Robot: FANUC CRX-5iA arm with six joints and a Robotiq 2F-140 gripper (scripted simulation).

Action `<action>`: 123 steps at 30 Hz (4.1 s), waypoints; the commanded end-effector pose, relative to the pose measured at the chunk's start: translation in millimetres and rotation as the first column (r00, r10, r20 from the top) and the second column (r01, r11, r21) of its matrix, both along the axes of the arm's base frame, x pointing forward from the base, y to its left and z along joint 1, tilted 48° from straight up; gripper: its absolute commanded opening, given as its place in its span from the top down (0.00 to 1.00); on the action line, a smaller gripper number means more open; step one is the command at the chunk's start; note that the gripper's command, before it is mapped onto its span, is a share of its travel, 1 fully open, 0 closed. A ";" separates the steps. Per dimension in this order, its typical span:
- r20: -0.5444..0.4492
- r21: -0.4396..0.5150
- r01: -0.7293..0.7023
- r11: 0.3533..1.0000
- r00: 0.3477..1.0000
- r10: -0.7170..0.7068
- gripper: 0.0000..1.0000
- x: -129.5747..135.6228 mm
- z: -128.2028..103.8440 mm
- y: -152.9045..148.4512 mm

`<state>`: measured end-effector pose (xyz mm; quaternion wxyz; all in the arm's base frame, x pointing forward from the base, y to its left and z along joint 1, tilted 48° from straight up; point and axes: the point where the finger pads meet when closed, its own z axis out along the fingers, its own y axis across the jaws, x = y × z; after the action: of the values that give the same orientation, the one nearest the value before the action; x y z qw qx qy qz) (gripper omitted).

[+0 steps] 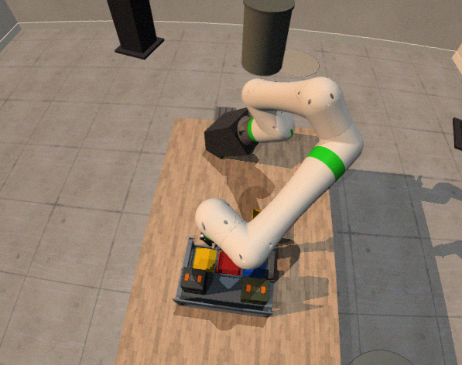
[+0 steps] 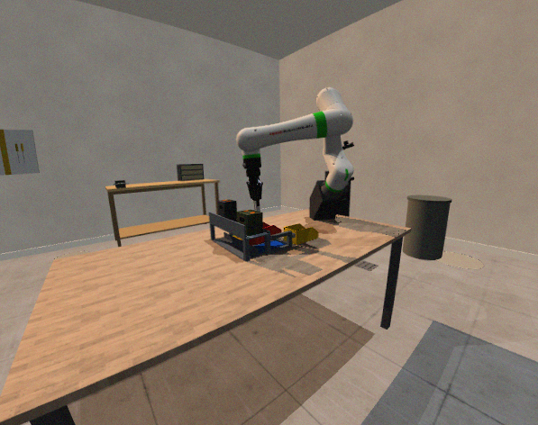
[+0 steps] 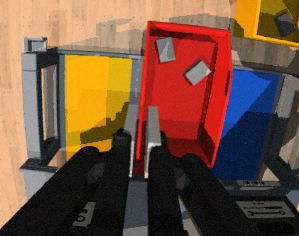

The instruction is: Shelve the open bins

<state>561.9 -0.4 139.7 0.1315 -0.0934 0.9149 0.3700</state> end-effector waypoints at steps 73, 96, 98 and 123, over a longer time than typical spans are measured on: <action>-0.388 0.035 0.415 0.909 0.844 -0.370 1.00 -43.6 -4.7 15.9; -0.778 -0.163 0.808 0.566 0.247 -0.577 1.00 -105.1 -22.3 41.2; -0.798 -0.191 0.826 0.531 0.184 -0.574 1.00 -110.6 -24.3 43.3; -0.829 -0.255 0.854 0.453 0.047 -0.557 1.00 -122.5 -28.7 47.9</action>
<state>439.4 47.8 110.9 -0.1441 0.5875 0.6980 0.3832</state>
